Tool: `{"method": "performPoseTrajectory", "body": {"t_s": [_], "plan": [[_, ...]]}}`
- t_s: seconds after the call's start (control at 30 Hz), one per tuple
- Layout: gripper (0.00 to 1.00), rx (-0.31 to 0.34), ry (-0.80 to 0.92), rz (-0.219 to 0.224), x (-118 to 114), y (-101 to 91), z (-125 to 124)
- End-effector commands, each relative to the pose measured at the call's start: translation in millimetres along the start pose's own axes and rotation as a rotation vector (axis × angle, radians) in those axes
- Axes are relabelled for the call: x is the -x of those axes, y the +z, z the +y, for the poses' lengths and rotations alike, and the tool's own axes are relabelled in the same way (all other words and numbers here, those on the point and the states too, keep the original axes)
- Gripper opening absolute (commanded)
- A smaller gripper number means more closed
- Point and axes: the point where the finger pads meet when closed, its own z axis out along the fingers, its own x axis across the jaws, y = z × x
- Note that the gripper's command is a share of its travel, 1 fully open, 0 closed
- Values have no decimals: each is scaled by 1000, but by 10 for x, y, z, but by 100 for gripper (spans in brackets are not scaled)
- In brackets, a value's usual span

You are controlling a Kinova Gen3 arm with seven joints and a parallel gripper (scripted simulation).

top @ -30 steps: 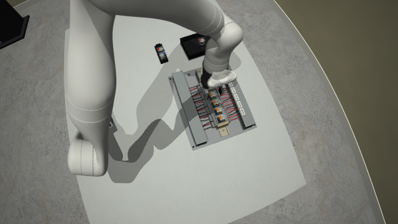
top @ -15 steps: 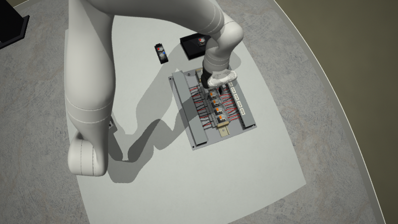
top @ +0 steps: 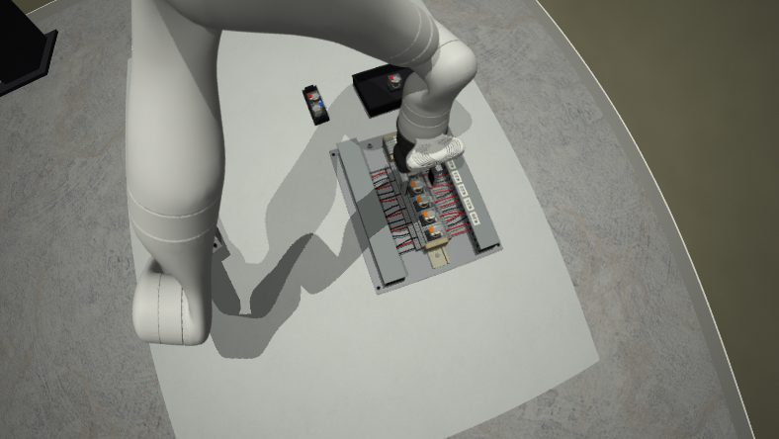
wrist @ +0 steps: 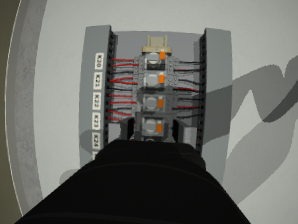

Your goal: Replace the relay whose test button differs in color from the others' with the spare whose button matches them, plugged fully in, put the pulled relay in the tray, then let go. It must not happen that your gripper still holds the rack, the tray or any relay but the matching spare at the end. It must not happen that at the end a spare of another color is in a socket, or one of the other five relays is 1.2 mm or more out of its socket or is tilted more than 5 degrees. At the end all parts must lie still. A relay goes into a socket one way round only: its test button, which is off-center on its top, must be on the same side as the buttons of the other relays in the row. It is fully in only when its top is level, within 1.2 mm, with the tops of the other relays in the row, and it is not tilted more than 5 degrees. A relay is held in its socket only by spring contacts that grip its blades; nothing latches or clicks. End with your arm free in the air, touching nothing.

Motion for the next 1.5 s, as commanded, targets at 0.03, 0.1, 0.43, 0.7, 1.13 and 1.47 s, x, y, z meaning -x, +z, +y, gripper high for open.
{"method": "performPoseTrajectory", "body": {"t_s": [0.03, 0.1, 0.43, 0.7, 1.13, 1.47], "plan": [[100, 2, -1, -3, 7, -19, 9], [100, 2, -1, -3, 7, -24, 10], [100, 2, -1, -2, 8, -50, 12], [100, 2, -1, -3, 10, -82, 17], [100, 2, -1, -2, 7, -406, 12], [100, -3, 2, 3, -1, -479, -8]]}}
